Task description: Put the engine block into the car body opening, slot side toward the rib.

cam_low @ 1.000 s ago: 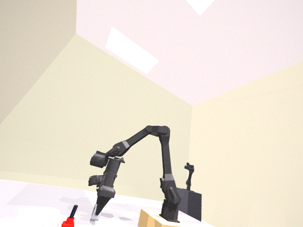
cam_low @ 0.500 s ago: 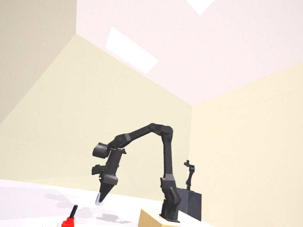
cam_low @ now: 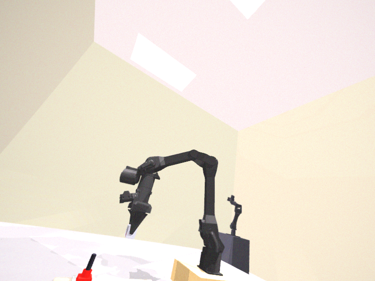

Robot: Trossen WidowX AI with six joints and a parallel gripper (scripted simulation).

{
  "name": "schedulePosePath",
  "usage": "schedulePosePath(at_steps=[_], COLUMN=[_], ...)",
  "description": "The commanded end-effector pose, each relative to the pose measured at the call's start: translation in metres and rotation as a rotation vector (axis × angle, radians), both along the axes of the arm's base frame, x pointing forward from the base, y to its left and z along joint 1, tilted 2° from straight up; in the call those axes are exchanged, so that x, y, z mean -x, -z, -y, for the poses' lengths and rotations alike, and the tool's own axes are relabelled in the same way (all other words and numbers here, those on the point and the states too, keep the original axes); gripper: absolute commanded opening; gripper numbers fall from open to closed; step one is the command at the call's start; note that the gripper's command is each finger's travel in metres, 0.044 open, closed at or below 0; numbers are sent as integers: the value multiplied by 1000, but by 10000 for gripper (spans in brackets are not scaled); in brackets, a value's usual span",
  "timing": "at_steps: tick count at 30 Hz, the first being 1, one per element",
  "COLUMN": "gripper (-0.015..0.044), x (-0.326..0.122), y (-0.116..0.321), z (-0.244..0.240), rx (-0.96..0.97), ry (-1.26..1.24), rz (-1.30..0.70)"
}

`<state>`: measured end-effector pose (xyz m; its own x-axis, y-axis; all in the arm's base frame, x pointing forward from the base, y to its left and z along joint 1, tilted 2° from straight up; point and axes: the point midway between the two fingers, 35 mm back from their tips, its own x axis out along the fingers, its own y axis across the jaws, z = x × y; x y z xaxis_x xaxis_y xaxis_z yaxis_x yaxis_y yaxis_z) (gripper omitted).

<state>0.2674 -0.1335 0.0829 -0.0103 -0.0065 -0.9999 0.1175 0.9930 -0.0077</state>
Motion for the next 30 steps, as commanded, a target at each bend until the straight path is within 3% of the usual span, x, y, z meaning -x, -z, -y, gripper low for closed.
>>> schedulePosePath(at_steps=[1, 8, 21, 30], gripper=[0, 0, 0, 0], x=[0, 4, 5, 8], y=[-18, -35, -16, -19], z=[0, -3, -4, -4], rx=[12, 10, 10, 22], ry=[5, 7, 7, 6], rz=[13, 5, 9, 117])
